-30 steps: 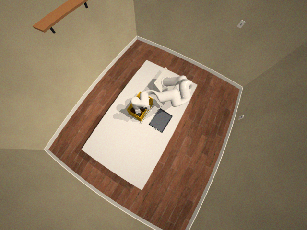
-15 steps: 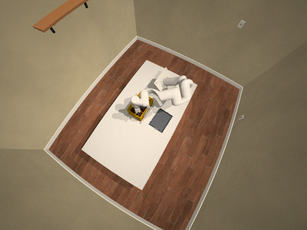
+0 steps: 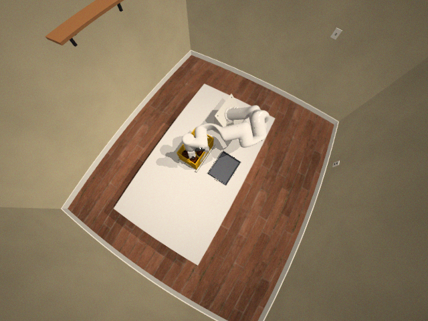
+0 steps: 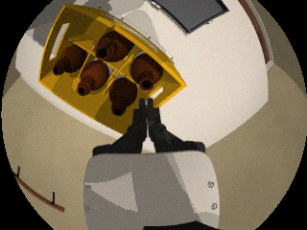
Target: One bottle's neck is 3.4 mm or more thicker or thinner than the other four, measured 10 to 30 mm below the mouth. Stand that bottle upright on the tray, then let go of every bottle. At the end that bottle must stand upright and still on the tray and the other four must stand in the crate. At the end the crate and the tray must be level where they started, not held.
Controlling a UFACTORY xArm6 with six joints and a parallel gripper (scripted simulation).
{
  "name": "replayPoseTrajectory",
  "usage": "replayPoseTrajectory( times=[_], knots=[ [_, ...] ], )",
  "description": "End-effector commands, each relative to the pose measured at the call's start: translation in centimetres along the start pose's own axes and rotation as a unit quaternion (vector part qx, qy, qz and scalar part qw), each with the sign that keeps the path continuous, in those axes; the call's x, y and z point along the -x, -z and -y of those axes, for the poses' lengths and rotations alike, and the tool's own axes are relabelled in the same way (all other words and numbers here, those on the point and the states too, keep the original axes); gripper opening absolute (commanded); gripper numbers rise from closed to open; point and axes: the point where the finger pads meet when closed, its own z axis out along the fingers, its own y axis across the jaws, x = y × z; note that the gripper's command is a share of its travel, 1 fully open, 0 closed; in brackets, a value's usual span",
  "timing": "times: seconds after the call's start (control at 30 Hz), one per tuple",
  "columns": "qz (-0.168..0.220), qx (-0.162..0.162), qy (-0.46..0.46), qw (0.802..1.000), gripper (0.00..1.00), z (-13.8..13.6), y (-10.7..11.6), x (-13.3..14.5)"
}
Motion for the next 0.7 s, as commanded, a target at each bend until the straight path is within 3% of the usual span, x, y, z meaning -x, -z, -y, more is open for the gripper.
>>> replayPoseTrajectory(
  times=[0.0,0.6,0.67],
  knots=[
    [0.002,0.001,0.001,1.000,0.00,-0.1,0.2,0.1],
    [0.002,0.001,0.001,1.000,0.00,-0.1,0.2,0.1],
    [0.003,0.000,0.000,1.000,0.00,1.1,0.3,0.0]
  ],
)
